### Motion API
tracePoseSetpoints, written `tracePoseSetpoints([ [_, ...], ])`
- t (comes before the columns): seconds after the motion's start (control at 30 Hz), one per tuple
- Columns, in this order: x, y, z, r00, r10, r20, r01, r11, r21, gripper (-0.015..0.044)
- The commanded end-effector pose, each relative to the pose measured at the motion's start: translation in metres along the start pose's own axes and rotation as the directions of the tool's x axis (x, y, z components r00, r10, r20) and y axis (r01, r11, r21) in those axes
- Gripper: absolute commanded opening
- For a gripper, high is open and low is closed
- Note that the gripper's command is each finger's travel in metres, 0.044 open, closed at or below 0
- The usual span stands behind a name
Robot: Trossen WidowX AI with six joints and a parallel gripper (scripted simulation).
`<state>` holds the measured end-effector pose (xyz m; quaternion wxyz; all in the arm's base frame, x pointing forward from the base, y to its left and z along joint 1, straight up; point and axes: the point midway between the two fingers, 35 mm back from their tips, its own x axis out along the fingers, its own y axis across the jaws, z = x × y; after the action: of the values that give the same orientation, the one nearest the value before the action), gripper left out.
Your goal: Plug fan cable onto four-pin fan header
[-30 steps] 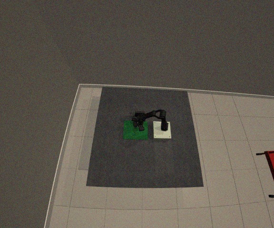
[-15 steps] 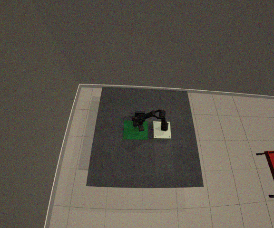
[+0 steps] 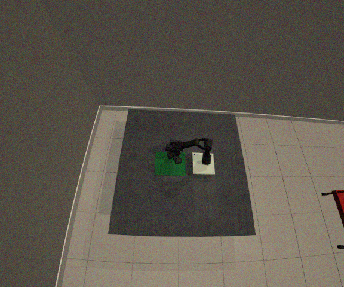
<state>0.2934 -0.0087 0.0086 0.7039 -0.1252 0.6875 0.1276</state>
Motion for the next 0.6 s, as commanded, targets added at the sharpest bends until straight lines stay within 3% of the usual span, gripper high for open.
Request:
tracePoseSetpoints([
  [0.0,-0.011,-0.001,0.001,1.000,-0.009,0.002,0.009,1.000,0.005,0.0260],
  [0.1,-0.013,0.000,-0.007,1.000,-0.009,0.002,0.009,1.000,0.005,0.0260],
  [0.4,-0.012,0.022,-0.110,1.000,-0.008,-0.008,0.008,1.000,0.005,0.0260],
  [0.57,-0.010,0.025,-0.117,1.000,-0.007,-0.008,0.007,1.000,0.005,0.0260],
])
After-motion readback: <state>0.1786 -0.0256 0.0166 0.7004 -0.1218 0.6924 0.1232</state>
